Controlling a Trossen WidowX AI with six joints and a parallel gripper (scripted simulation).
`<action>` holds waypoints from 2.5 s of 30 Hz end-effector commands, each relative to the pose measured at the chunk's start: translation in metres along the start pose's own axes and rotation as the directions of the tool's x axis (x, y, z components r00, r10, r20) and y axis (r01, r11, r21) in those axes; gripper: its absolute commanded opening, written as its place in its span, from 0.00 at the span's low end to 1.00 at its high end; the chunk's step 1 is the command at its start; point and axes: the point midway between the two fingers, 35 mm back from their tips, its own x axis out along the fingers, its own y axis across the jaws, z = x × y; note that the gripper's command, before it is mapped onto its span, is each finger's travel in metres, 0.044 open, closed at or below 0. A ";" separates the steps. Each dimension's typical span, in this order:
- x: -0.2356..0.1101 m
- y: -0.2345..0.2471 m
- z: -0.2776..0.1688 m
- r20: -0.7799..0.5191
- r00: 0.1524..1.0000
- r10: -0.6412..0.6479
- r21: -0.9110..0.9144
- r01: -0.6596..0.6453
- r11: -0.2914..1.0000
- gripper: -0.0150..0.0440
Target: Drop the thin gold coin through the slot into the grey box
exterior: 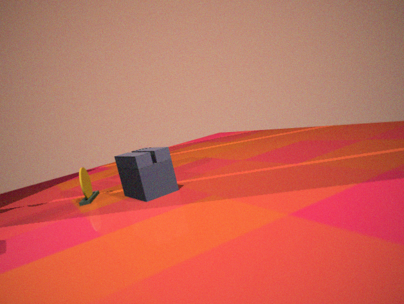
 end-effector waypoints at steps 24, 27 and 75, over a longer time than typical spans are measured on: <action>0.081 -0.208 -0.107 -0.701 0.163 -0.695 -0.628 -0.603 0.492 0.53; 0.069 -0.232 -0.104 -0.713 -0.047 -0.700 -0.482 -0.693 0.537 0.53; 0.049 -0.297 -0.155 -0.709 -0.138 -0.692 -0.409 -0.718 0.563 0.53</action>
